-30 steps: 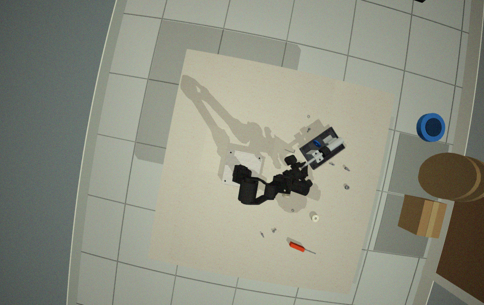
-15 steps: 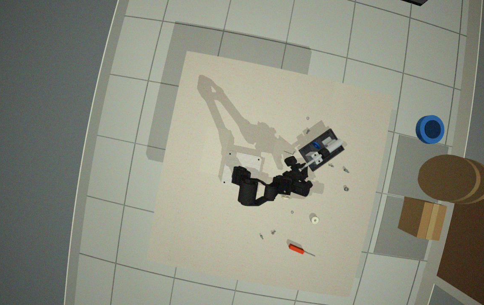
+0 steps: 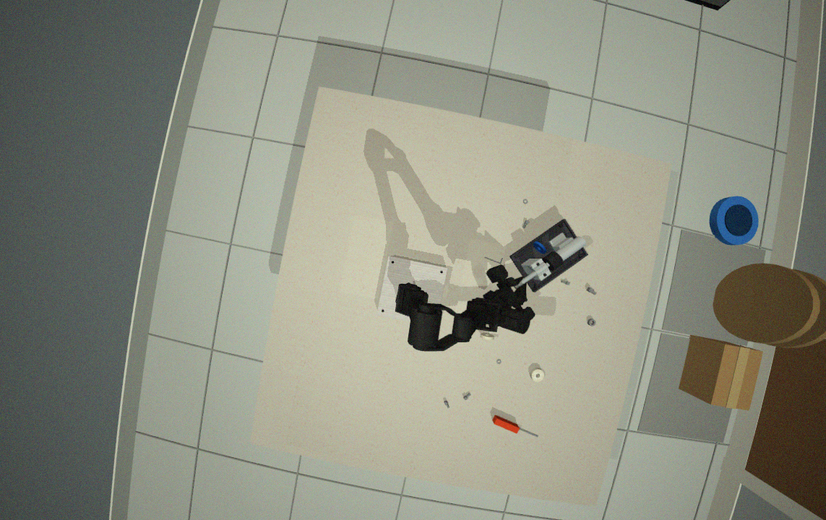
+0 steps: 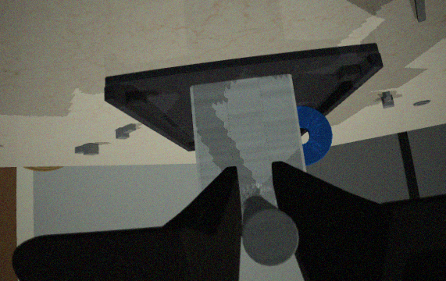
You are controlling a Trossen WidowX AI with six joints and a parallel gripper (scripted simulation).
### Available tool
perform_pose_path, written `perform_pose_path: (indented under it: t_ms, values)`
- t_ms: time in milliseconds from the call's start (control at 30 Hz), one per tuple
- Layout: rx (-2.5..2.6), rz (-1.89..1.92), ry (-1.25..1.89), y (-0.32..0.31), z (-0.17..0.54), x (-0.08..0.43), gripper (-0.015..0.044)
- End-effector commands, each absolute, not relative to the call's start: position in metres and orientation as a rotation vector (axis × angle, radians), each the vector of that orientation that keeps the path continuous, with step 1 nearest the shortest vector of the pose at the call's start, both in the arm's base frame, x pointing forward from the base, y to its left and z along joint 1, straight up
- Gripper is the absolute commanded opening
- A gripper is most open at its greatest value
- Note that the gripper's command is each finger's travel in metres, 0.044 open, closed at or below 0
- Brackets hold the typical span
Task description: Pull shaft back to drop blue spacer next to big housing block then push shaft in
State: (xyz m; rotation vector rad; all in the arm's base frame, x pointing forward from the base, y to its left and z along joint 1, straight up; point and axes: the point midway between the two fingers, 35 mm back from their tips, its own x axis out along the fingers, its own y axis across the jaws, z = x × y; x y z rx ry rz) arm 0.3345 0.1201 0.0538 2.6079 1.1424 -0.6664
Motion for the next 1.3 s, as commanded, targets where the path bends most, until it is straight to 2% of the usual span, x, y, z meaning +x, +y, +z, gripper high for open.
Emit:
perform_pose_path:
  t_ms: [0,1267]
  values:
    - [2.607,-0.665,1.148,0.1226,0.0543,0.3359,0.0]
    - [2.608,-0.664,1.148,0.1311,0.0547,0.3435,0.0]
